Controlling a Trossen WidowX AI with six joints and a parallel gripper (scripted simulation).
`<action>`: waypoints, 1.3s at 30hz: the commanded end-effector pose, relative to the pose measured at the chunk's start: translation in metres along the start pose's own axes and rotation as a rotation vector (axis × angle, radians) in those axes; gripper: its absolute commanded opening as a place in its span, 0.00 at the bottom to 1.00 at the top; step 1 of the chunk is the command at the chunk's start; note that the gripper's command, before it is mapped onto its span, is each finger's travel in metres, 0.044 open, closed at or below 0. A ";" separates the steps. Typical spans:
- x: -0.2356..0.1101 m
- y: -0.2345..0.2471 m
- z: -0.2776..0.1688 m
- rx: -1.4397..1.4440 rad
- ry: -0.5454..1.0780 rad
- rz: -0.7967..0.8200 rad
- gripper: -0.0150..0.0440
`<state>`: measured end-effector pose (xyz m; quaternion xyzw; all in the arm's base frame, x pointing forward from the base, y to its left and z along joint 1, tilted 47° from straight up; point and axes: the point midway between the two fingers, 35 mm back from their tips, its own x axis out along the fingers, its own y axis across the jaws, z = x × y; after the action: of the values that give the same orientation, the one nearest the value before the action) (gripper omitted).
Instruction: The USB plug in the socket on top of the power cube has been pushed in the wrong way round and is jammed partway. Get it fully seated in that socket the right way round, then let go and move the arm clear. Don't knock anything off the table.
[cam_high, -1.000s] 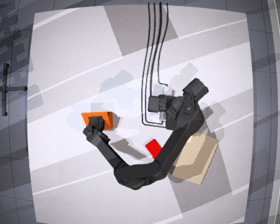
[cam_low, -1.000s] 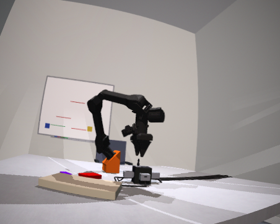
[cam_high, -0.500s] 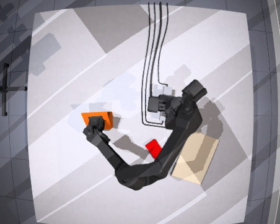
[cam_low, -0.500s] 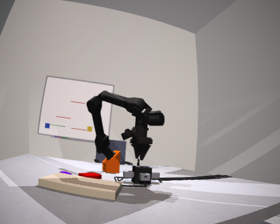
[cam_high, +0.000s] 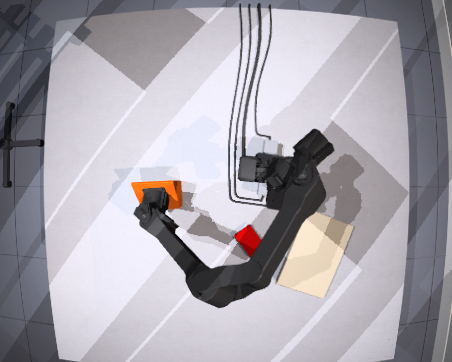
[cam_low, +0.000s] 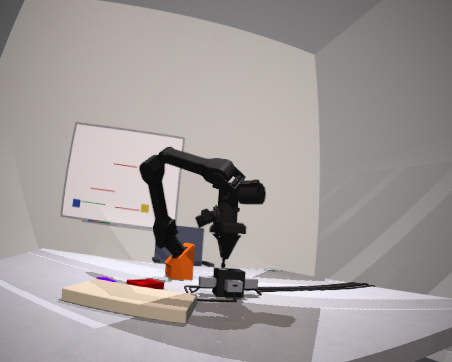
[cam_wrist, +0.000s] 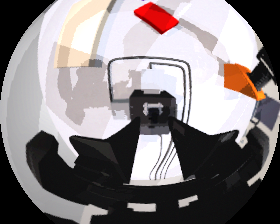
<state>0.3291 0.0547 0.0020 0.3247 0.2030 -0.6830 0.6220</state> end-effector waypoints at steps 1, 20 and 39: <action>0.000 0.000 0.000 0.001 0.000 0.001 0.42; 0.000 0.000 0.000 0.001 0.000 0.001 0.25; -0.010 0.000 0.000 0.000 0.000 0.001 0.25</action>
<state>0.3276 0.0596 0.0071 0.3195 0.2044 -0.6835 0.6237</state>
